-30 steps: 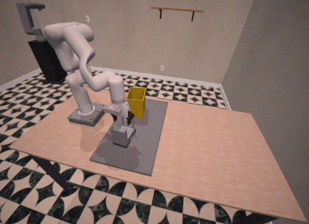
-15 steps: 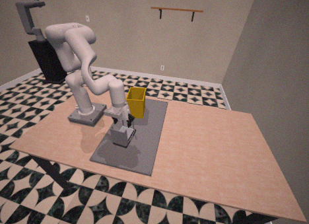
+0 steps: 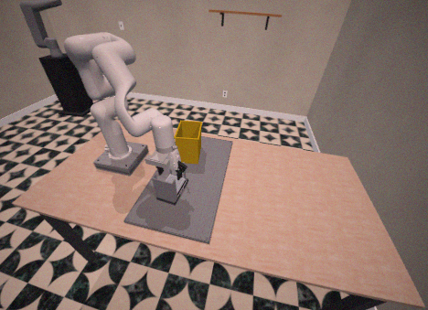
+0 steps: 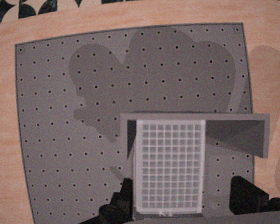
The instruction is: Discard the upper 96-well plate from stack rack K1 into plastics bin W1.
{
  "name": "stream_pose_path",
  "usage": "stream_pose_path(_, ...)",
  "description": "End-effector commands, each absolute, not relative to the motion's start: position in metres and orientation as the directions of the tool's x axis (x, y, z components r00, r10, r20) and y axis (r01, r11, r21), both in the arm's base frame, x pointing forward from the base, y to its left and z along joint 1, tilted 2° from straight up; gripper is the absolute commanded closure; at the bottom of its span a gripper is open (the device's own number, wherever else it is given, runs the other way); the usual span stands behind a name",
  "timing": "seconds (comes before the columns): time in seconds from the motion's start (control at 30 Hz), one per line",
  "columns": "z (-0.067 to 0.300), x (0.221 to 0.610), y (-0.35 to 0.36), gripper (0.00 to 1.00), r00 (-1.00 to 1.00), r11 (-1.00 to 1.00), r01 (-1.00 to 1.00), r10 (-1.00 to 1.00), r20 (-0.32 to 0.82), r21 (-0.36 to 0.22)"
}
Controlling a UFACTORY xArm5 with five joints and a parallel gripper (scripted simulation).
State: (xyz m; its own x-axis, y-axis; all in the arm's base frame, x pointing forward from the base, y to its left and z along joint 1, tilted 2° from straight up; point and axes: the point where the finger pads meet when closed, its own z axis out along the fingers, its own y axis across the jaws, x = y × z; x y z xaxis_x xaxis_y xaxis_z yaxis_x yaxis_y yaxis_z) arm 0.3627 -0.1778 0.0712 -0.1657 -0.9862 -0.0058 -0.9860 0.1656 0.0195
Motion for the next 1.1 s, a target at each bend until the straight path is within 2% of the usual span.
stream_pose_path(0.0,0.065,0.364,-0.178,0.0,-0.166,0.166,-0.986,-0.986,-0.005,0.016)
stream_pose_path(1.07,0.022,0.363,-0.179,0.0,-0.166,0.166,-0.986,-0.986,-0.005,0.016)
